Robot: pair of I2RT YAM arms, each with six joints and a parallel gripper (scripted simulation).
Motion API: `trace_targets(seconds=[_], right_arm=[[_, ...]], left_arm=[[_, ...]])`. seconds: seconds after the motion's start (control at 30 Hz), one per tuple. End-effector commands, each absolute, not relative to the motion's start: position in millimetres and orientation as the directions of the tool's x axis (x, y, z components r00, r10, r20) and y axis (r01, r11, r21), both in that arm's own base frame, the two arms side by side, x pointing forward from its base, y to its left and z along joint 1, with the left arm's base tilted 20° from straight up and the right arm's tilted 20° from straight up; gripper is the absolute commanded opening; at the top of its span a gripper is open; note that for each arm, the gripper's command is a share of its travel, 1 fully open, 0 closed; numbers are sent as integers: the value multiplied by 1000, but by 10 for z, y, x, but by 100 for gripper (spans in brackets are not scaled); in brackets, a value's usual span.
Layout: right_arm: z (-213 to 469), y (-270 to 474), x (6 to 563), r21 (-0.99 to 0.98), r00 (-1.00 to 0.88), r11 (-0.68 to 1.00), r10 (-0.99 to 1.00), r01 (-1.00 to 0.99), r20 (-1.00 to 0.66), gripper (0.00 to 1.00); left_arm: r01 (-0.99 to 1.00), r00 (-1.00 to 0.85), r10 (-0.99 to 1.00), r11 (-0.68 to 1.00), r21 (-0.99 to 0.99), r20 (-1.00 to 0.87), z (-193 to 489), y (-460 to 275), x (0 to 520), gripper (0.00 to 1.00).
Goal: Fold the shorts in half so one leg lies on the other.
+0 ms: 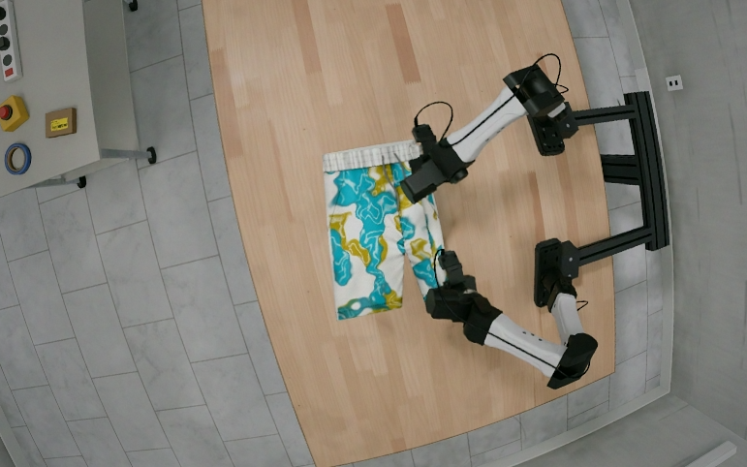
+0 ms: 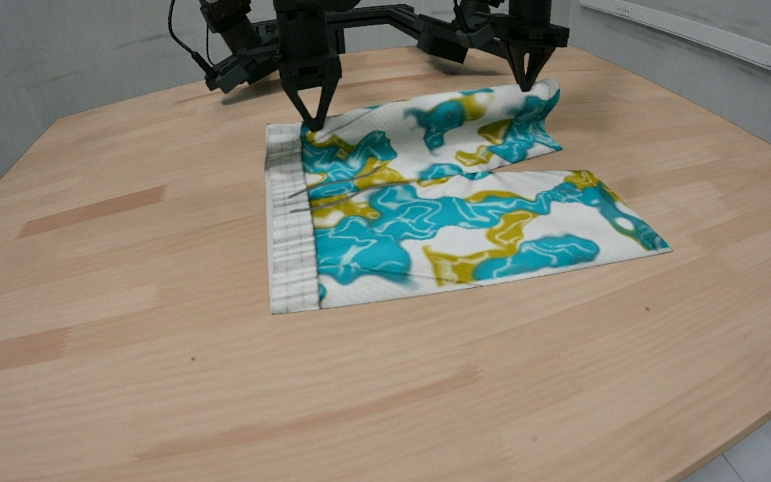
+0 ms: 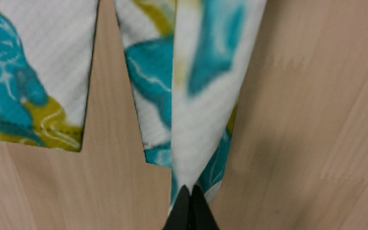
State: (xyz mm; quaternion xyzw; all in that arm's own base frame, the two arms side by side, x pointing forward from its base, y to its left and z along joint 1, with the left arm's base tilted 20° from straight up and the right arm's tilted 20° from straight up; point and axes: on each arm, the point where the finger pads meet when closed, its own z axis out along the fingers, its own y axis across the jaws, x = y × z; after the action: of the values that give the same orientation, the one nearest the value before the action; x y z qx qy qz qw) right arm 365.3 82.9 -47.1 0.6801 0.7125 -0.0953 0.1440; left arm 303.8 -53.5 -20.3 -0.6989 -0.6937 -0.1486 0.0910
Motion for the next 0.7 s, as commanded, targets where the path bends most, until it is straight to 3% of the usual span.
trace_targets(seconds=[0.0,0.67], right_arm=[[-390,755,3619,48,-17,37,935,998,-355,0],[-34,868,3987,119,-2,44,944,992,-331,0]], left_arm=[[998,1,933,-23,57,359,-156,-497,2972,0],[987,24,943,-76,142,332,270,-689,3402,0]])
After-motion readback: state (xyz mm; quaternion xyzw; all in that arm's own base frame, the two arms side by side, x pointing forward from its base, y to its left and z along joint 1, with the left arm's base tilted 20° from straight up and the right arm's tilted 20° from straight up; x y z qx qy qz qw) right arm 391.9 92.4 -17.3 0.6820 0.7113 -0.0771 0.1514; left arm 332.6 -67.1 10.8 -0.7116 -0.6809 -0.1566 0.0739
